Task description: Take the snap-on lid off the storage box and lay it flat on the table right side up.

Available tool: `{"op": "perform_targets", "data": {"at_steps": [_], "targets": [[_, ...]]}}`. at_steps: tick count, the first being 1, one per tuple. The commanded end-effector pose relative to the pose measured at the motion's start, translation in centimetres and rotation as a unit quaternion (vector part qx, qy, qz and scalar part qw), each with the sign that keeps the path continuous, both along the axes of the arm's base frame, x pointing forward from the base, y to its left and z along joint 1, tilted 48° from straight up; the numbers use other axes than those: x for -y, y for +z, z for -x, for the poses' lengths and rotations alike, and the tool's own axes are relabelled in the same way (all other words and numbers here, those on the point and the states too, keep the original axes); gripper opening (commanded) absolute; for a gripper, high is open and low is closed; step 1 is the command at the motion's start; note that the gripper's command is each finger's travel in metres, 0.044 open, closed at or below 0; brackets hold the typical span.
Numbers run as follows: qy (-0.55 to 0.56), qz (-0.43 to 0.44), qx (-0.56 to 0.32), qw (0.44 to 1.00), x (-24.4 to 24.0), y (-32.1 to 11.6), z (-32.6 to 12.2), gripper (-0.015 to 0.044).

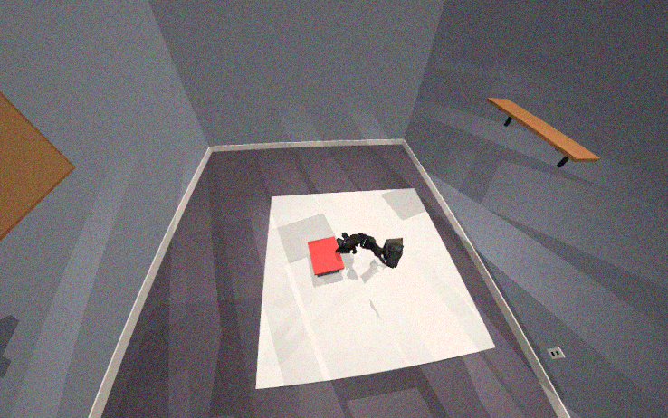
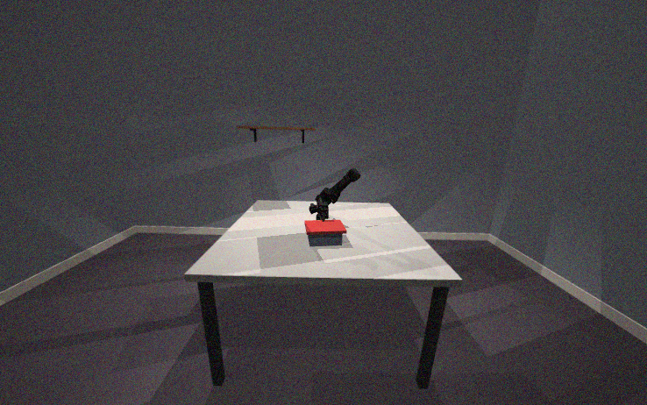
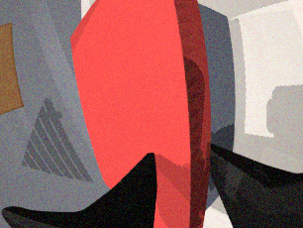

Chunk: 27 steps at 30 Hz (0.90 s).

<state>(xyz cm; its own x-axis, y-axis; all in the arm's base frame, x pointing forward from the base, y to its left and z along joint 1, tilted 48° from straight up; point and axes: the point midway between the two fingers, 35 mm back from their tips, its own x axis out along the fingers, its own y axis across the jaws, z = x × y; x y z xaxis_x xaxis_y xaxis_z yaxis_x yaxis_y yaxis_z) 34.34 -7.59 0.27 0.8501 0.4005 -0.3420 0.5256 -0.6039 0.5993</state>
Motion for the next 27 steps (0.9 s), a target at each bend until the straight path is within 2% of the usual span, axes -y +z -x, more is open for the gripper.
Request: {"op": "perform_targets", "data": {"at_steps": [1,27], "targets": [[0.0,0.0,0.0,1.0,0.03,0.04,0.0,0.0],[0.0,0.0,0.0,1.0,0.38,0.41,0.16,0.0]]}}
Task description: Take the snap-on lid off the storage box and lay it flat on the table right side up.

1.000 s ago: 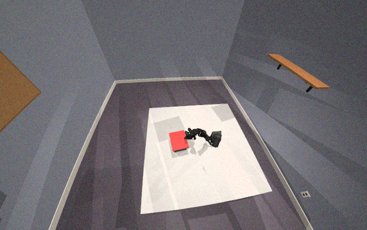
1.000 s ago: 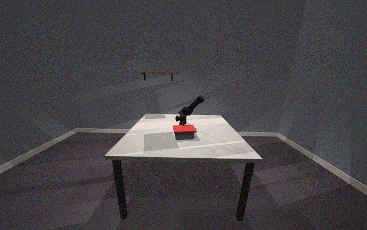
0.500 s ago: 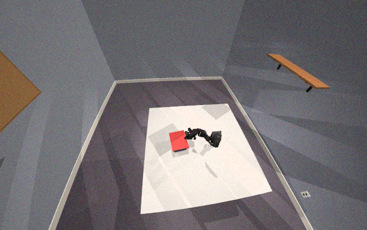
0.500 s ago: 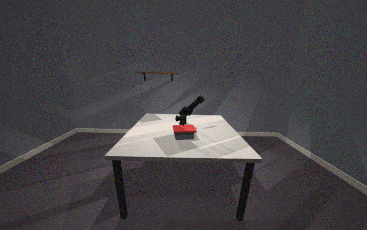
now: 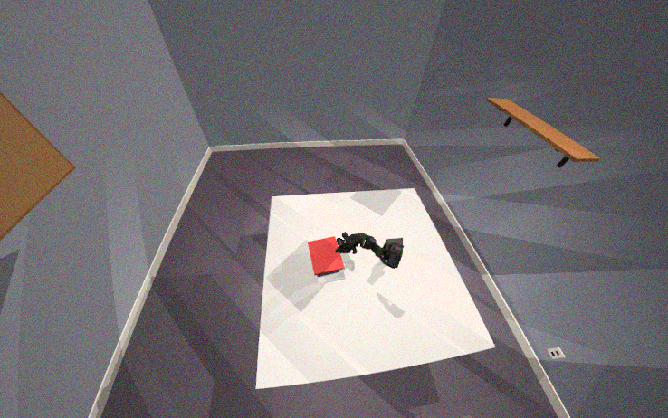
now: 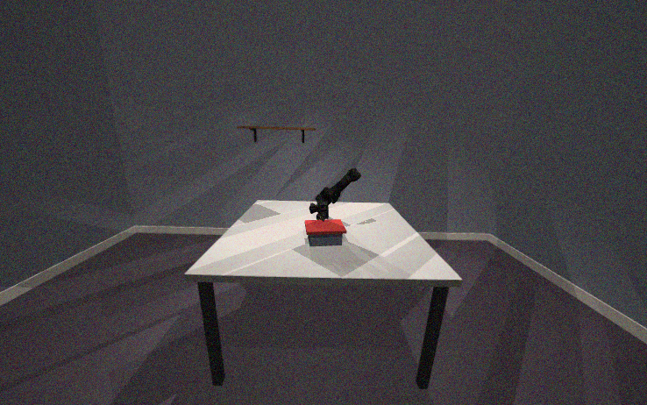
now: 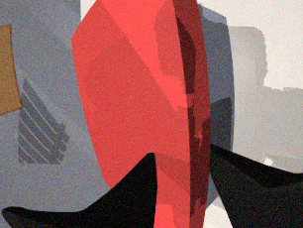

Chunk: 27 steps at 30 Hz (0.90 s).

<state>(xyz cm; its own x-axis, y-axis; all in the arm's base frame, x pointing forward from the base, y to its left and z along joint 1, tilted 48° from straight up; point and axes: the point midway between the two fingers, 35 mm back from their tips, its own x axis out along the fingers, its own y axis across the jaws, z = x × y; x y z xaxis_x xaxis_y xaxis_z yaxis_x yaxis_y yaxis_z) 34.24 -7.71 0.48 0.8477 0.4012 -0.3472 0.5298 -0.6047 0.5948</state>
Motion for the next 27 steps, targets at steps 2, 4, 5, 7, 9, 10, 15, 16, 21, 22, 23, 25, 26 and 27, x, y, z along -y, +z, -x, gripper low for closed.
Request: {"op": "perform_targets", "data": {"at_steps": [2,4,5,7,9,10,15,16,21,22,23,25,26,27], "targets": [[0.0,0.001,0.003,1.0,0.29,0.23,0.08,0.0],[0.0,0.001,0.003,1.0,0.32,0.25,0.09,0.0],[0.0,0.001,0.003,1.0,0.33,0.27,0.1,0.0],[0.0,0.001,0.003,1.0,0.36,0.3,0.11,0.0],[0.0,0.001,0.003,1.0,0.39,0.33,0.12,0.0],[0.0,0.001,0.003,1.0,0.4,0.34,0.12,0.0],[0.0,0.001,0.003,1.0,0.47,0.41,0.15,0.0],[0.0,0.001,0.003,1.0,0.48,0.42,0.15,0.0],[0.0,0.001,0.003,1.0,0.55,0.49,0.18,0.0],[0.0,0.001,0.003,1.0,0.56,0.5,0.19,0.0],[0.0,0.001,0.003,1.0,0.58,0.52,0.2,0.0],[0.0,0.001,0.003,1.0,0.61,0.55,0.21,0.0],[0.0,0.001,0.003,1.0,0.62,0.56,0.21,0.0],[0.0,0.001,0.003,1.0,0.63,0.57,0.22,0.0]]}}
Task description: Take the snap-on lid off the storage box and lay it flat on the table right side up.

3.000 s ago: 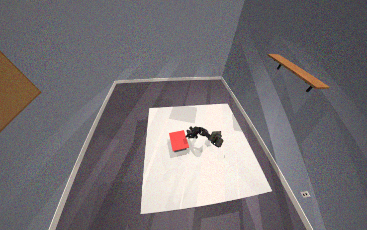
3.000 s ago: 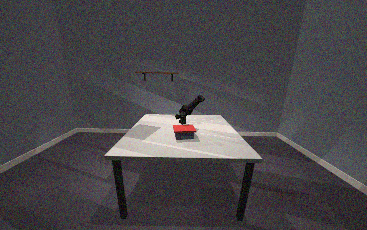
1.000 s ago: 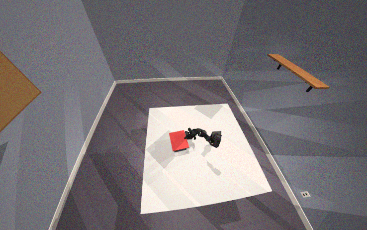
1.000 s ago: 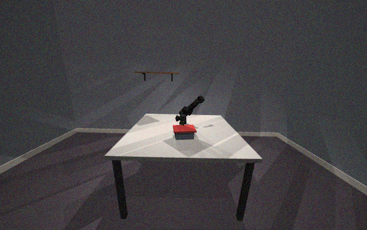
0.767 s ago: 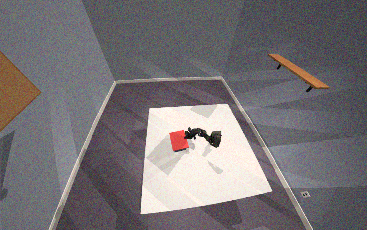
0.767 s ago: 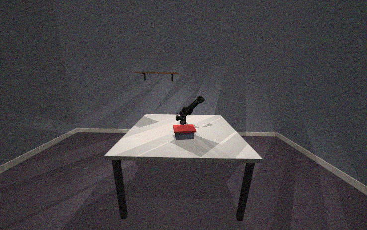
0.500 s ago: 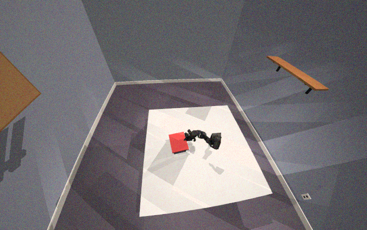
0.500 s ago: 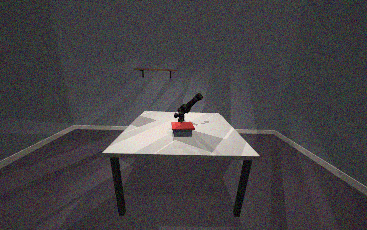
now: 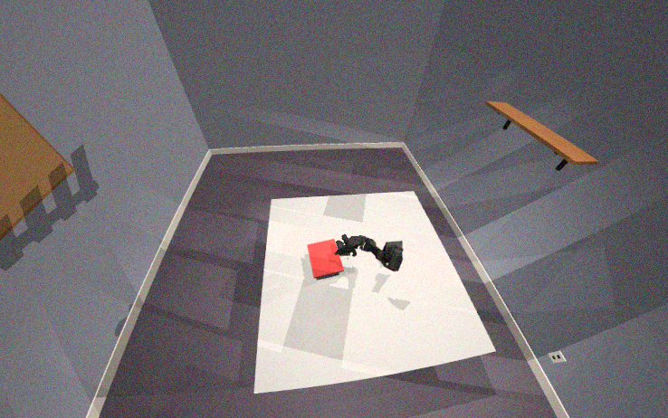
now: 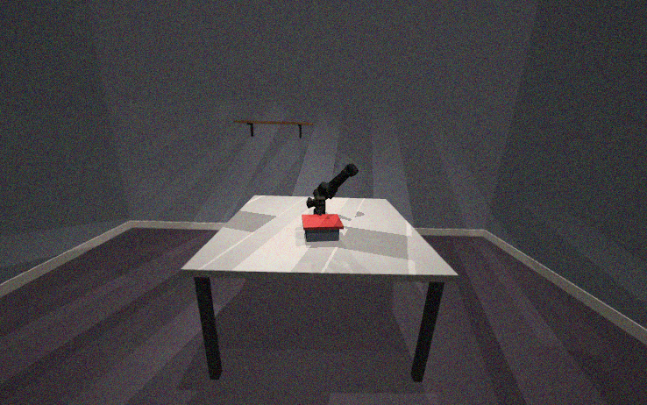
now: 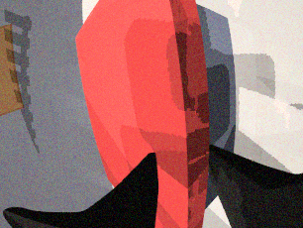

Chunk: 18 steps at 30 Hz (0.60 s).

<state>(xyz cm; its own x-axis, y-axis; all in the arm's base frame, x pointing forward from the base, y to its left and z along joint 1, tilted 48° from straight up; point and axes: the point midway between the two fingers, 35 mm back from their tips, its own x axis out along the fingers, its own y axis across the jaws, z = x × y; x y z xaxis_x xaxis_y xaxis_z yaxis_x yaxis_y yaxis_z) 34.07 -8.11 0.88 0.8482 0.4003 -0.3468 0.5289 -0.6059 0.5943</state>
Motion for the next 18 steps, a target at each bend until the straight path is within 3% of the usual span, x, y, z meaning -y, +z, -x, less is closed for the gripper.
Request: {"op": "perform_targets", "data": {"at_steps": [1,18], "targets": [[0.001,0.001,0.003,1.0,0.25,0.19,0.05,0.0],[0.001,0.001,0.003,1.0,0.49,0.43,0.11,0.0]]}}
